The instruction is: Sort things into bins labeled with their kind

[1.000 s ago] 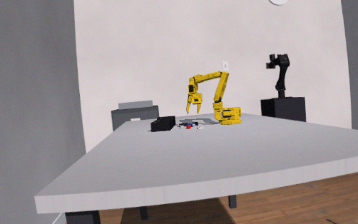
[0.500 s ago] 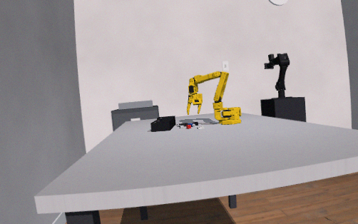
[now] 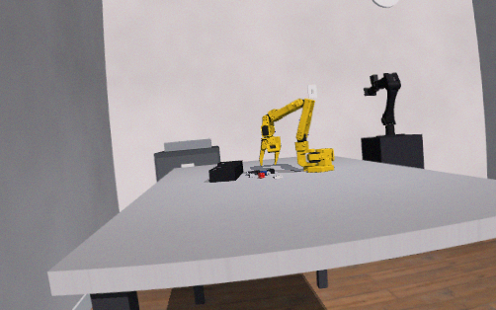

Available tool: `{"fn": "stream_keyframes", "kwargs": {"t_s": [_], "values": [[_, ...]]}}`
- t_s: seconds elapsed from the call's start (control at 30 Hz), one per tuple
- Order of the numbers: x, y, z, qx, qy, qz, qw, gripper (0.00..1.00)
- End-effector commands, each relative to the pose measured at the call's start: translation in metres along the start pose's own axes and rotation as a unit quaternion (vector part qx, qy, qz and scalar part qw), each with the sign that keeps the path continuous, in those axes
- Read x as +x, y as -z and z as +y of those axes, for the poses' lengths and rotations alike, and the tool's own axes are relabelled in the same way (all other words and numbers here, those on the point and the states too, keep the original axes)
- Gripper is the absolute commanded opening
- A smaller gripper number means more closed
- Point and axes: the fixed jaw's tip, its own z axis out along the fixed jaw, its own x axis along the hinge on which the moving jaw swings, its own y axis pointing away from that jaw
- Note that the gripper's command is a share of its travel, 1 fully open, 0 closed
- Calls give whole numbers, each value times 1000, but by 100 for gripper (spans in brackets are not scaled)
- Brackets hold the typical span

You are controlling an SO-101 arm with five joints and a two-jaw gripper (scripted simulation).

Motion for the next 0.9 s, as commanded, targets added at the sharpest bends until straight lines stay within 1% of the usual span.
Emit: {"fn": "stream_keyframes", "kwargs": {"t_s": [0.0, 0.2, 0.37, 0.73, 0.77, 0.87], "values": [[3, -1, -4, 14, -1, 7, 1000, 27], [3, -12, -3, 14, -1, 7, 1000, 27], [3, -18, -3, 14, -1, 7, 1000, 27], [3, -20, -2, 14, -1, 7, 1000, 27], [3, -23, -3, 12, -1, 6, 1000, 27], [3, -23, -3, 12, -1, 6, 1000, 27]]}}
